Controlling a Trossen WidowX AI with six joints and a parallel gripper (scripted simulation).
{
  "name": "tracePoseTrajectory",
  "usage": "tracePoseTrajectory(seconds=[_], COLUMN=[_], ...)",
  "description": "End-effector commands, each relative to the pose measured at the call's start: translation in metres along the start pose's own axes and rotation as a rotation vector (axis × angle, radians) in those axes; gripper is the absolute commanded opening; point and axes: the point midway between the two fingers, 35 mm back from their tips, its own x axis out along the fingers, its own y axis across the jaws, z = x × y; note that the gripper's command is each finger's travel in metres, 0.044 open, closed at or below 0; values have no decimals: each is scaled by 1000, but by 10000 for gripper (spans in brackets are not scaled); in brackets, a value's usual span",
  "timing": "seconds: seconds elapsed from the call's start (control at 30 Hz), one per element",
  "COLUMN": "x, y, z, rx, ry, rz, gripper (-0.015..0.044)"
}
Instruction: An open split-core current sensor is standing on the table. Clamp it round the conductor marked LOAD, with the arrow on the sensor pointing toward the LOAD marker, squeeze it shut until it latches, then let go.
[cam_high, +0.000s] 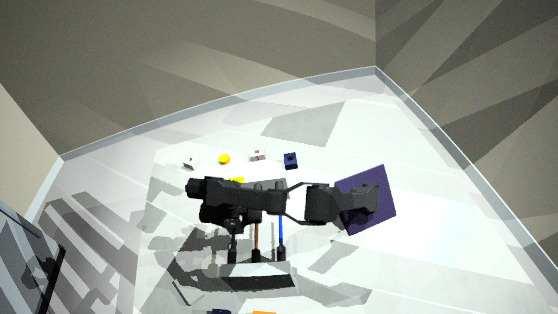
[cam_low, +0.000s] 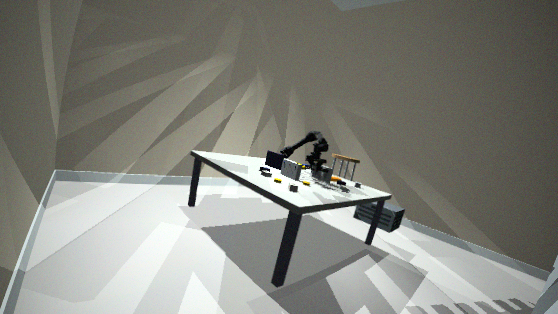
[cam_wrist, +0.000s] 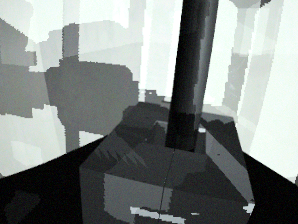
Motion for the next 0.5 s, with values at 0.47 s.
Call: tracePoseTrajectory(seconds=[0.47], x=[0], y=[0], z=[0], rx=[0], ry=[0], rz=[0], gripper=[165])
